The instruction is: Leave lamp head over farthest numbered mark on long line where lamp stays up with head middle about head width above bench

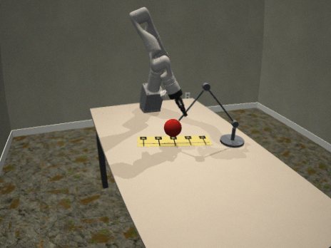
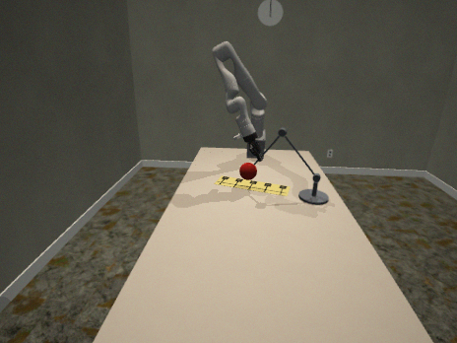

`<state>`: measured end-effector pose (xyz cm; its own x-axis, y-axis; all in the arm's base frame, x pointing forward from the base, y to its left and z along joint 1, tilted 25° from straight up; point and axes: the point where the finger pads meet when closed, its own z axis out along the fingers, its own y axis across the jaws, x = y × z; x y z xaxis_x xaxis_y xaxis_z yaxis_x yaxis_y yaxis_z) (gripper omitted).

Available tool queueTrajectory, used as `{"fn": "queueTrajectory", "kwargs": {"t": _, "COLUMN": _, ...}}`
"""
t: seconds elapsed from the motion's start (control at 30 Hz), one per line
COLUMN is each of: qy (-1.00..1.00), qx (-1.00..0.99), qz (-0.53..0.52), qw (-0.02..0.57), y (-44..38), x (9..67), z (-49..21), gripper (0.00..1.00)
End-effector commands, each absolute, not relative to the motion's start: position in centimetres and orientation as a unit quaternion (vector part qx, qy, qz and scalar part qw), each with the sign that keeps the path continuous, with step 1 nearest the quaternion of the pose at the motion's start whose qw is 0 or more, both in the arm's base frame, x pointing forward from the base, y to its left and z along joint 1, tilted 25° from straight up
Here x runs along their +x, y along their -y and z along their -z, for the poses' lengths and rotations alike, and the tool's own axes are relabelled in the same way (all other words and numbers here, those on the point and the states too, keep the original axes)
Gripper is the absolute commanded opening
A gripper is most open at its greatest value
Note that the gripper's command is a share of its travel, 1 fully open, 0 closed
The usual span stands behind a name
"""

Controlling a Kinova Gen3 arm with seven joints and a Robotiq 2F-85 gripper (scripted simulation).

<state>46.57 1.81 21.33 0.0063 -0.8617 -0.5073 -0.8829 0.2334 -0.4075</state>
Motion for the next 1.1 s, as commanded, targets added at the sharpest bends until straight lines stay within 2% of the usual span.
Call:
{"fn": "queueTrajectory", "kwargs": {"t": 0.0, "qy": -0.71, "qx": -0.612, "qz": -0.015, "qw": 0.347, "y": -0.4, "x": 46.5, "z": -21.0, "gripper": 0.0}}
{"fn": "queueTrajectory", "kwargs": {"t": 1.07, "qy": -0.709, "qx": -0.614, "qz": -0.016, "qw": 0.346, "y": 3.9, "x": 46.1, "z": -19.7, "gripper": 0.0}}
